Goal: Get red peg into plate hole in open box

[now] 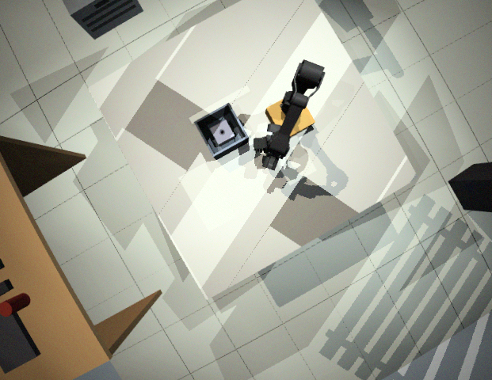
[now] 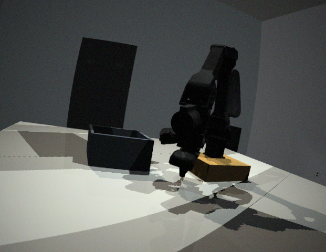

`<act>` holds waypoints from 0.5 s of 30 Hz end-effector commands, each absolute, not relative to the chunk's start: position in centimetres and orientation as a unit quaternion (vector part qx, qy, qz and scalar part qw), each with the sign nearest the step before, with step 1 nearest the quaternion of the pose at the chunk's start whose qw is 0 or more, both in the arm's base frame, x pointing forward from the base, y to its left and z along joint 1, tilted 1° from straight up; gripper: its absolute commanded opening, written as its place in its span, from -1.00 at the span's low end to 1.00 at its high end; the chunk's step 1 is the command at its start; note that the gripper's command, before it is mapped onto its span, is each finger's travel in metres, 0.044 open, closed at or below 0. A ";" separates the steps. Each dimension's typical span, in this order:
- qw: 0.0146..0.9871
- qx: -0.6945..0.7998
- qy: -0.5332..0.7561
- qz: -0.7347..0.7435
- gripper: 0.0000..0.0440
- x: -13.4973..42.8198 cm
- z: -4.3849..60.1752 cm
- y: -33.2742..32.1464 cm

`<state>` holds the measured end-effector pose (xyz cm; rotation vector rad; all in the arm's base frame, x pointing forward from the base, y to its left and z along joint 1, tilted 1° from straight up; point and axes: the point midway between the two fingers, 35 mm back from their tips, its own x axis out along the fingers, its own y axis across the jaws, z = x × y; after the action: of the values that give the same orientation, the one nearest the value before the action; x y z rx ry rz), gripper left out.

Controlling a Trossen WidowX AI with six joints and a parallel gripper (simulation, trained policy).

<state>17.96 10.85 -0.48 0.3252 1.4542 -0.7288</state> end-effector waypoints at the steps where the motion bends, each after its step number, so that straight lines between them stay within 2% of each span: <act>1: 0.690 0.145 0.634 -0.319 -1.00 19.1 1.1 10.8; 15: 0.722 0.168 0.582 -0.333 -1.00 22.9 8.2 9.2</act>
<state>21.98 9.65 6.53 0.3513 1.3214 -0.7309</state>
